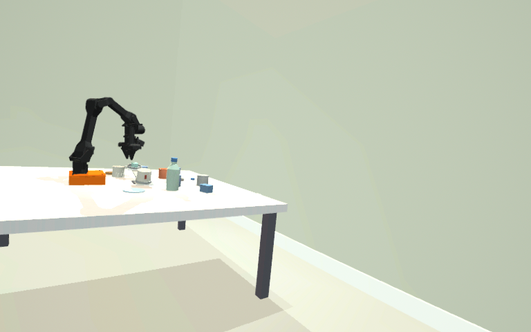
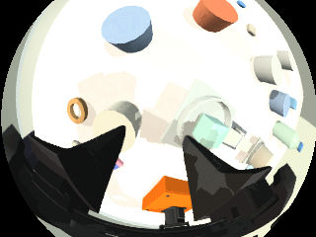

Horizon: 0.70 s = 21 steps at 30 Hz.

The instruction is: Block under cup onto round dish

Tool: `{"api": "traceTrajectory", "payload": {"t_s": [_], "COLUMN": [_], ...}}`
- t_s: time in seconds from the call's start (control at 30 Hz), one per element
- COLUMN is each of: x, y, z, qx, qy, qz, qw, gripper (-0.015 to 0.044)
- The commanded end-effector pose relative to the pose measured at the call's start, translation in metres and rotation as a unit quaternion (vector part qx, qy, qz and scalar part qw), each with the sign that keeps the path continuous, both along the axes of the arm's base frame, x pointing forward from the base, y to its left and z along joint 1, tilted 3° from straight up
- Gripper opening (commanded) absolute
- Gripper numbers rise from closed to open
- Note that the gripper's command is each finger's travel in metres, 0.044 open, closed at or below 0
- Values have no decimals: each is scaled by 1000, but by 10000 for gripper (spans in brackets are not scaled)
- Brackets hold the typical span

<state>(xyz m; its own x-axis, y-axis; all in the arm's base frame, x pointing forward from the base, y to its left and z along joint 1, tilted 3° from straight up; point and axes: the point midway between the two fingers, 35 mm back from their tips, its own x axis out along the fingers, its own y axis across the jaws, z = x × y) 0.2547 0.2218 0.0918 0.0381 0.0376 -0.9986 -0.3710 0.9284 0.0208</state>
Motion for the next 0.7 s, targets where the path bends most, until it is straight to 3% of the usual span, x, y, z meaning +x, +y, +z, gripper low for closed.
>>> {"api": "traceTrajectory", "payload": {"t_s": [0.0, 0.67], "x": [6, 26], "y": [-5, -38], "z": [5, 13], "qx": [6, 15], "qy": [-2, 11], "qz": [-61, -333], "qw": [998, 943], "gripper": [260, 260]}}
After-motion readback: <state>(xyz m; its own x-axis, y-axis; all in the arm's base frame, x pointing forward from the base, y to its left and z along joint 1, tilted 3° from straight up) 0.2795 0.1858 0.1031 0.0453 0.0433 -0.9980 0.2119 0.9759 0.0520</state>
